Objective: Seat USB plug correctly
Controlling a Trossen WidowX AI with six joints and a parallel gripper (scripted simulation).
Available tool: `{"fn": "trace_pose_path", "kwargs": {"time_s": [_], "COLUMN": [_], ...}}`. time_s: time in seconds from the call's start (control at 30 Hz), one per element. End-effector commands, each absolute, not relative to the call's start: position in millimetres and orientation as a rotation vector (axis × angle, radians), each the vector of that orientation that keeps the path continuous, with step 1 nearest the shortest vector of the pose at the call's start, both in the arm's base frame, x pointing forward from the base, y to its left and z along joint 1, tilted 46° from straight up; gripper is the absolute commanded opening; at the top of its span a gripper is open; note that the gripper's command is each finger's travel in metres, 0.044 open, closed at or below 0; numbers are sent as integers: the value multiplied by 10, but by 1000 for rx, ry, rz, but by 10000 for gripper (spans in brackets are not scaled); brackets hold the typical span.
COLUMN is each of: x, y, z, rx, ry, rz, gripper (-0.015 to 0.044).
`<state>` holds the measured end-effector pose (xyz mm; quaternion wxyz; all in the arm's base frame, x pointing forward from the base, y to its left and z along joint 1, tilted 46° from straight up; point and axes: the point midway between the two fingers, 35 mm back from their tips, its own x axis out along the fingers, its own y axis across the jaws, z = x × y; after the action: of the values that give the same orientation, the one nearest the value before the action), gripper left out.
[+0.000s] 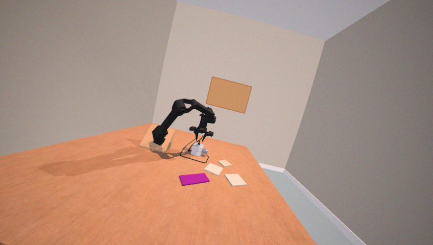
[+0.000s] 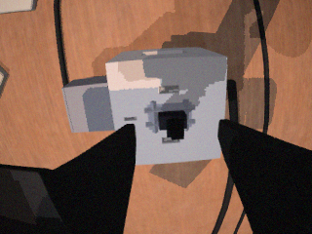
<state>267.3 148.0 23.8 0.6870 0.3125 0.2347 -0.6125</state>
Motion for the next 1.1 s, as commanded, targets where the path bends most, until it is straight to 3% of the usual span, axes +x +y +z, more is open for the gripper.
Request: {"fn": "trace_pose_path", "kwargs": {"time_s": [0.0,0.13,1.07], "x": [2674,2674,2665], "y": [1481,1481,1525], "z": [239,239,282], "rx": [700,700,700], "ry": [525,525,525], "rz": [-1371,-1371,-1371], "gripper": [99,0,0]}}
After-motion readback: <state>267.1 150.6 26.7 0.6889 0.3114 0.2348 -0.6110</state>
